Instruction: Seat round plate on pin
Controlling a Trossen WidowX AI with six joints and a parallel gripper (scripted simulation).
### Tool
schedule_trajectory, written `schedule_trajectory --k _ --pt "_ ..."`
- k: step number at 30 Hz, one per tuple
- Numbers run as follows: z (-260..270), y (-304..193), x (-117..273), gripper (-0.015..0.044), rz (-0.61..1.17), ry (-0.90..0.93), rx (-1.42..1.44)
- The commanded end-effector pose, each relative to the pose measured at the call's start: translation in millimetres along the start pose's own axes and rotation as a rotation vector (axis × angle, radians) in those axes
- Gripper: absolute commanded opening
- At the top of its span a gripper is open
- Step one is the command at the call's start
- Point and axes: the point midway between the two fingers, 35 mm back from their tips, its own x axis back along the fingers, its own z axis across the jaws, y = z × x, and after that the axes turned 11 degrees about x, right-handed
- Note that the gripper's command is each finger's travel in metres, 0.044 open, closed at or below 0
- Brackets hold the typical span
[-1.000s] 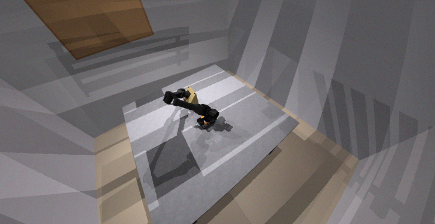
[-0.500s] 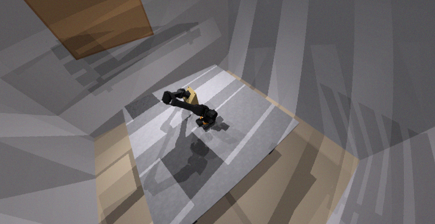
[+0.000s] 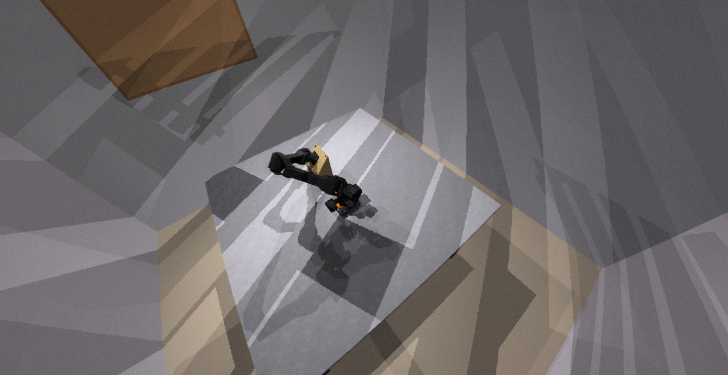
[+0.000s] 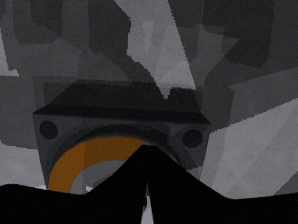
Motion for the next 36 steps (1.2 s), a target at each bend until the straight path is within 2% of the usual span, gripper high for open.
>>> schedule_trajectory --k 1,36 --pt "-7.3 -5.3 -2.3 0.0000 0.008 -0.009 0.000" --pt "-23.5 -28.6 -2.1 0.0000 0.009 -0.010 0.001"
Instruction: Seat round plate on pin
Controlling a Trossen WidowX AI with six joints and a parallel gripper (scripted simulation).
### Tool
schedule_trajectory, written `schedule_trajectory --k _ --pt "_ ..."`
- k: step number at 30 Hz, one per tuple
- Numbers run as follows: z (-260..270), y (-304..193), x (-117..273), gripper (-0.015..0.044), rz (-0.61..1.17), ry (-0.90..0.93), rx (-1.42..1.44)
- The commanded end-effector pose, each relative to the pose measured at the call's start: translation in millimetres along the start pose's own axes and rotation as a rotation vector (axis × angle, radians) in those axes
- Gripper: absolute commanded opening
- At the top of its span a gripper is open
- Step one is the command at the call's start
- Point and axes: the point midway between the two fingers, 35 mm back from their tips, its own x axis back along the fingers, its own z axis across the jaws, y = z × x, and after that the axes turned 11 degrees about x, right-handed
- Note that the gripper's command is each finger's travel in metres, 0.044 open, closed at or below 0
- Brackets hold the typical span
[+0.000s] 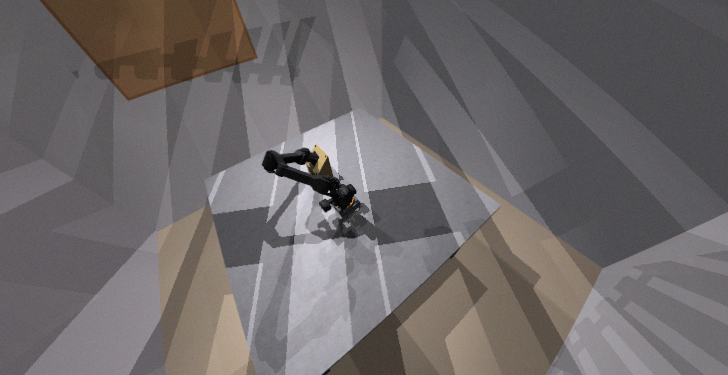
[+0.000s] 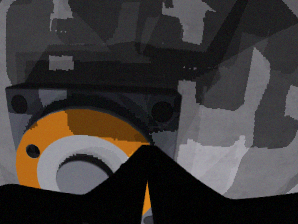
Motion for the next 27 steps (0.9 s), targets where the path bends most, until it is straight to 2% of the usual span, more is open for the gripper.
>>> schedule_trajectory --k 1,27 --pt "-4.5 -7.7 -3.5 0.0000 0.015 -0.009 0.004" --pt "-5.4 -23.5 -2.9 0.0000 0.016 -0.009 0.005"
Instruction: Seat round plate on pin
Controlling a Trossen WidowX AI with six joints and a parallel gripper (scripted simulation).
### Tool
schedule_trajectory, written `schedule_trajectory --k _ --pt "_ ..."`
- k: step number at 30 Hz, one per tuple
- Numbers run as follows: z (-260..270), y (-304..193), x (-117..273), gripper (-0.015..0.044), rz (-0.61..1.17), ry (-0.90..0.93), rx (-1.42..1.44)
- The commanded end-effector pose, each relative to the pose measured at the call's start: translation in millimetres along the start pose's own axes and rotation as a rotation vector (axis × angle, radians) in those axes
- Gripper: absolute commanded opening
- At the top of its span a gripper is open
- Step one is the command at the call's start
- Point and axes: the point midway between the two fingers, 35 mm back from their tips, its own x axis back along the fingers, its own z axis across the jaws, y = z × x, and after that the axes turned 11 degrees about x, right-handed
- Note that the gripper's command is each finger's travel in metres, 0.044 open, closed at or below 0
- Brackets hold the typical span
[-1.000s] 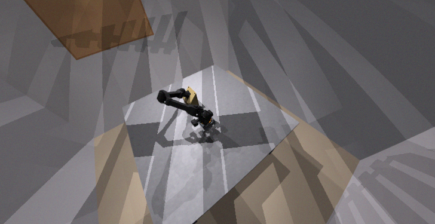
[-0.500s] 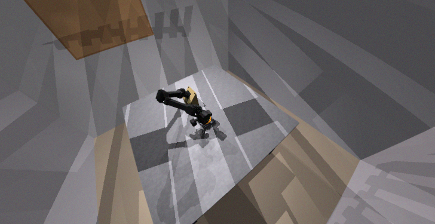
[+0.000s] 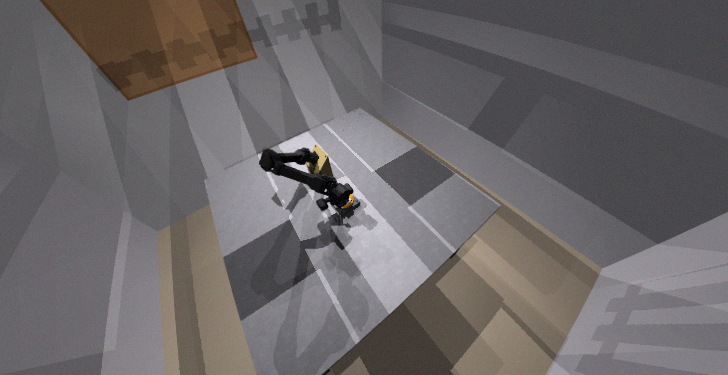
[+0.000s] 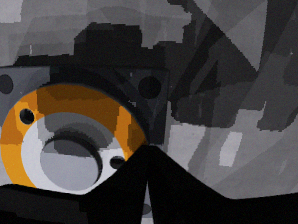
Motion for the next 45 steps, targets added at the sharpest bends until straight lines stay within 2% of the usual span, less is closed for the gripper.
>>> schedule_trajectory --k 1,45 --pt "0.1 -7.6 -2.1 0.0000 0.012 -0.002 0.012" --pt "8.4 -35.1 -1.2 0.0000 0.013 -0.001 0.013"
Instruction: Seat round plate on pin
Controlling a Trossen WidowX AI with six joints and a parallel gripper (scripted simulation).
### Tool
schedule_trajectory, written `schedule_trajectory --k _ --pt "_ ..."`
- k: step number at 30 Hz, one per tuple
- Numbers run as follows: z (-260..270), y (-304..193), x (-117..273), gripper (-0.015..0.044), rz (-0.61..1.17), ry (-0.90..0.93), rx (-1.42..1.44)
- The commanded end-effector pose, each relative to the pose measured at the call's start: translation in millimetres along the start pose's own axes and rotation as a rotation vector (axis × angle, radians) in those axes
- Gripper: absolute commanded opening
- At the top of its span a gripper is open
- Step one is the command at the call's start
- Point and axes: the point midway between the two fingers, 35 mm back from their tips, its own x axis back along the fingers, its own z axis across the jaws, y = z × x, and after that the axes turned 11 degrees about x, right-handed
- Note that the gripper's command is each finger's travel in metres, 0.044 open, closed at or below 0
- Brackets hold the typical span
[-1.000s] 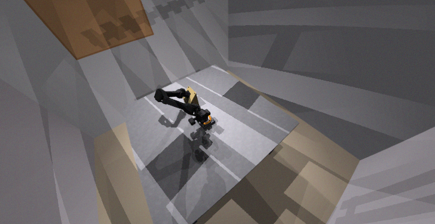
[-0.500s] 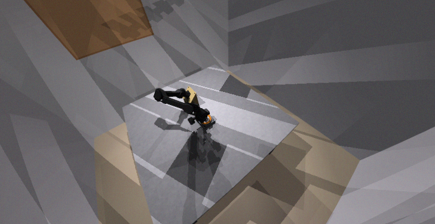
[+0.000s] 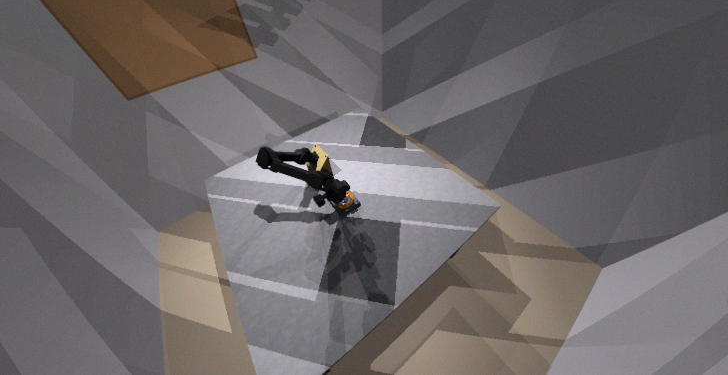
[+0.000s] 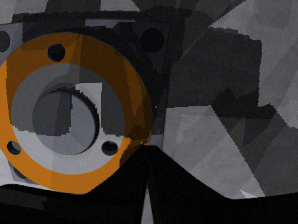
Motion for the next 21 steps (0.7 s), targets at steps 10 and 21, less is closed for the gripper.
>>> schedule_trajectory --k 10,21 --pt "10.2 -15.1 -0.7 0.0000 0.010 0.006 0.005" --pt "20.7 -23.7 1.3 0.0000 0.010 0.006 0.005"
